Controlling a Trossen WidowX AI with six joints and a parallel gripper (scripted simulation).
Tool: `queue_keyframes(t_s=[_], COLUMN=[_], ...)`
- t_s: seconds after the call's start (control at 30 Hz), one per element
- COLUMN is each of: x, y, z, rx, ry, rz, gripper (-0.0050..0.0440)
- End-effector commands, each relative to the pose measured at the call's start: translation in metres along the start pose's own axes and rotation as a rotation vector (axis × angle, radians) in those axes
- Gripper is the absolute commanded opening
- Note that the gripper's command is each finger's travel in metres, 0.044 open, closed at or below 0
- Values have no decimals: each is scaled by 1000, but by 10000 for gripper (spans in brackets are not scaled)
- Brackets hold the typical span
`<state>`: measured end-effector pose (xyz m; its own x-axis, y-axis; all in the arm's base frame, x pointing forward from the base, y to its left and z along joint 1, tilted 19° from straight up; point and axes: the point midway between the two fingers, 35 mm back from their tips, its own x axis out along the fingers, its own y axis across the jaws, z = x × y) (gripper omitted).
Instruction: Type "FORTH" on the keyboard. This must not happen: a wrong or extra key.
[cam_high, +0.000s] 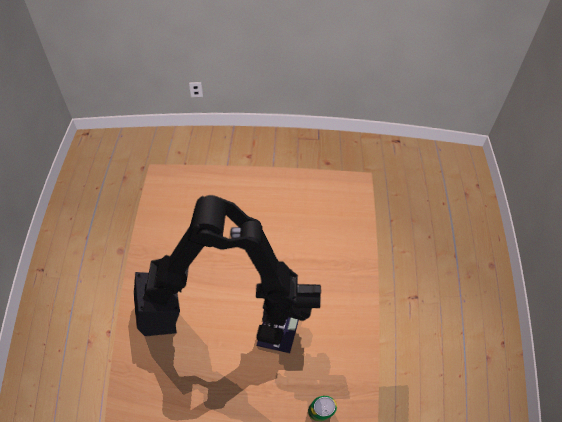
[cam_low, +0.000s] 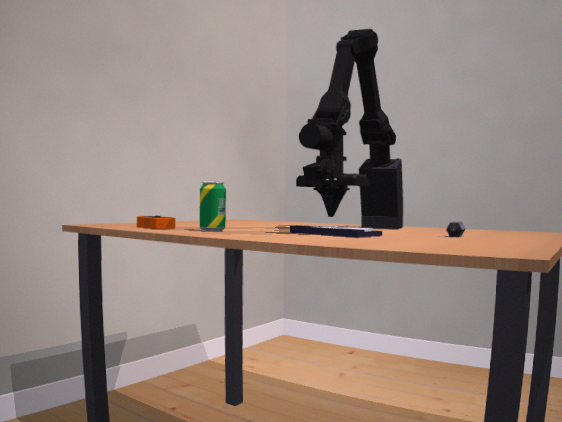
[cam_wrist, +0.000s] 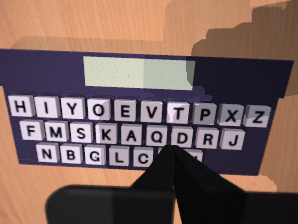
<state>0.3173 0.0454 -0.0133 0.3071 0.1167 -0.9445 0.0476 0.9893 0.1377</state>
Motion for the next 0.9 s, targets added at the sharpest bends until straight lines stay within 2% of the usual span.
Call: queue_keyframes(t_s=[0.0,0.1,0.37,0.6,0.87], x=[-4,-4,-6,-6,-5], y=[-34,-44,-43,-15,-15], z=[1,0,4,-28,-28], rx=[8,8,8,9,9], ry=[-15,-13,-23,-26,-20], rz=[0,0,-3,-3,-1], gripper=[-50,-50,-50,-50,-50])
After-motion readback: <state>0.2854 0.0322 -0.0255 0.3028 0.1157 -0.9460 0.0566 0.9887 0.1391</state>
